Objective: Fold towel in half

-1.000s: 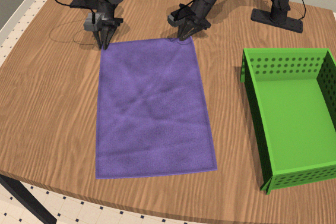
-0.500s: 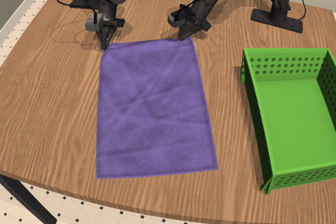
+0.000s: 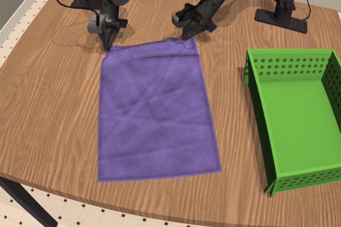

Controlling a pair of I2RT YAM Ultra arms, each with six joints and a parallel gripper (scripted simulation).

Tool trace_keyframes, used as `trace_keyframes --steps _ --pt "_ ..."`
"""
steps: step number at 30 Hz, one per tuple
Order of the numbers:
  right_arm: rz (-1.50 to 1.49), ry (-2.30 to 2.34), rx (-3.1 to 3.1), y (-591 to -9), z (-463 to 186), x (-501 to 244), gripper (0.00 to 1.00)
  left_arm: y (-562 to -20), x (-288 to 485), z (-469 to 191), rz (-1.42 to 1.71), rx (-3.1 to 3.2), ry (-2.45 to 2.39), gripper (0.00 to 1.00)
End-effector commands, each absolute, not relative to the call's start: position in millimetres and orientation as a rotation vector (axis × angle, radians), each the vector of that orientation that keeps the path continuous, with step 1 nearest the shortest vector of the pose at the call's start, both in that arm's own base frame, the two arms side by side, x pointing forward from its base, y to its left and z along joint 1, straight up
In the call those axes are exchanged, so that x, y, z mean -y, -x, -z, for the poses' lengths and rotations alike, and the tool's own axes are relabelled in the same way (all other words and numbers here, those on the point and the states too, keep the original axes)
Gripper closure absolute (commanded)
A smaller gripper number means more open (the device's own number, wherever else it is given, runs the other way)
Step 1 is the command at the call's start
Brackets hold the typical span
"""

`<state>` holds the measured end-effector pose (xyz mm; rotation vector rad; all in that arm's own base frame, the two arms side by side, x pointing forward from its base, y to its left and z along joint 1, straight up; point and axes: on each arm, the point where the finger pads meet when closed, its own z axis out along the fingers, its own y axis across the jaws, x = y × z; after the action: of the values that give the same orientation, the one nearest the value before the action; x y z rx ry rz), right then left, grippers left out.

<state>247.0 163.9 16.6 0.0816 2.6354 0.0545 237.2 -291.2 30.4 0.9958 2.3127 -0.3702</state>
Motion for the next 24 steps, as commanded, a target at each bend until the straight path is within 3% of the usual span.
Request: trace_keyframes --steps 1,3,7,8,17,18,24 --pt "-0.142 -0.103 -2.605 -261 -44 -174 1.00 -247 292 -57 0.454 -2.276 -1.024 1.00" --pt "-0.195 -0.206 -2.559 -272 -80 -176 1.00 -258 287 -81 0.534 -2.243 -1.089 1.00" --pt "-0.223 -0.260 -2.511 -271 -81 -178 1.00 -257 285 -68 0.618 -2.241 -1.168 1.00" --pt "-0.268 -0.329 -2.449 -275 -118 -175 1.00 -261 281 -102 0.702 -2.169 -1.223 1.00" --pt "-0.286 -0.378 -2.413 -272 -110 -176 1.00 -256 284 -89 0.825 -2.144 -1.334 1.00" --pt "-0.356 -0.445 -2.325 -270 -148 -177 1.00 -258 278 -109 0.912 -2.117 -1.363 1.00" --pt "-0.434 -0.493 -2.263 -266 -157 -176 1.00 -257 280 -123 1.107 -2.044 -1.396 1.00"
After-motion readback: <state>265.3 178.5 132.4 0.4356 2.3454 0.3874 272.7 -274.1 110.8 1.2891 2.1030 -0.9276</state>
